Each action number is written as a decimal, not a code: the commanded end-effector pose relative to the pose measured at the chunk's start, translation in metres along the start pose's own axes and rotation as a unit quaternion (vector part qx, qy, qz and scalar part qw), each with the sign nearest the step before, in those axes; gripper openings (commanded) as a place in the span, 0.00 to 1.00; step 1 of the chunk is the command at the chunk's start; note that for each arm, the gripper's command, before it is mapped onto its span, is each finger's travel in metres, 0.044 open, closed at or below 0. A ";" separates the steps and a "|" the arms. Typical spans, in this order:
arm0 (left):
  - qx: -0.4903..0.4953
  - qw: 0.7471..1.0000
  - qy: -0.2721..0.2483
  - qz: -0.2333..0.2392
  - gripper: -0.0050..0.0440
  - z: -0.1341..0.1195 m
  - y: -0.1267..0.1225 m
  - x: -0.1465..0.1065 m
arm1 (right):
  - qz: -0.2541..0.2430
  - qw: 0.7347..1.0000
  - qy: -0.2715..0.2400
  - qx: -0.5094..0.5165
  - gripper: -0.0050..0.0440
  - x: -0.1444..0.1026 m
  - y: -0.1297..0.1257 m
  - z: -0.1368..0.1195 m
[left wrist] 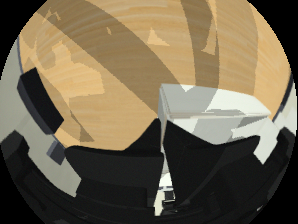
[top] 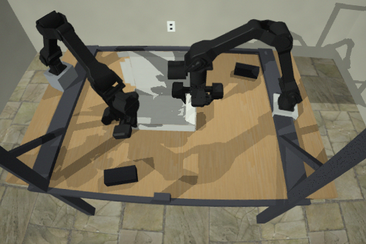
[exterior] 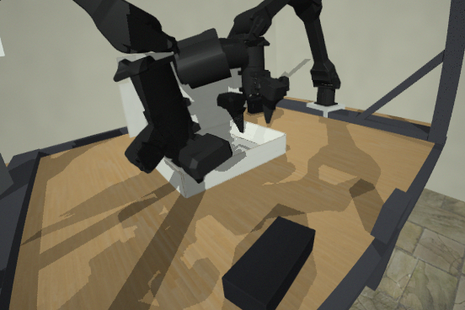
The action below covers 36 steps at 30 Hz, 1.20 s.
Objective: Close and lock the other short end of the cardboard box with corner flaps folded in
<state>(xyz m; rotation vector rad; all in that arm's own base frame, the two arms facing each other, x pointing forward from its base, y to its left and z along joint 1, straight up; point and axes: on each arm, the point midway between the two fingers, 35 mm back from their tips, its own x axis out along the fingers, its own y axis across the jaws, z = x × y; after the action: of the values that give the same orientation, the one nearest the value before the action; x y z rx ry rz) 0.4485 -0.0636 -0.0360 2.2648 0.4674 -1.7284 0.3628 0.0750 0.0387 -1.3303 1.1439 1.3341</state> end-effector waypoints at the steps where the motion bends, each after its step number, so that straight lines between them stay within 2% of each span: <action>1: -0.003 1.000 0.012 0.012 0.11 -0.008 0.005 -0.011 | -0.010 1.000 0.000 0.002 1.00 -0.003 -0.002 0.000; 14: -0.003 1.000 0.012 0.012 0.11 -0.008 0.005 -0.011 | -0.010 1.000 0.000 0.002 1.00 0.016 -0.002 0.000; 22: -0.003 1.000 0.012 0.012 0.11 -0.008 0.005 -0.011 | -0.010 1.000 0.000 0.002 1.00 0.017 -0.002 0.000; 26: -0.003 1.000 0.012 0.012 0.11 -0.008 0.005 -0.011 | -0.010 1.000 0.000 0.002 0.81 0.017 -0.002 0.000; 28: -0.003 1.000 0.012 0.012 0.11 -0.008 0.005 -0.011 | -0.010 1.000 0.000 0.002 0.81 0.017 -0.002 0.000; 36: -0.003 1.000 0.013 0.011 0.11 -0.008 0.004 -0.011 | -0.015 1.000 -0.001 0.002 0.70 0.017 -0.004 0.001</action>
<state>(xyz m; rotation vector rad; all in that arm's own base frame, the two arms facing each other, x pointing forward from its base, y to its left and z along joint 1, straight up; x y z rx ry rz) 0.4506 -0.0596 -0.0350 2.2692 0.4806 -1.7159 0.3677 0.0767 0.0161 -1.3370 1.1208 1.3188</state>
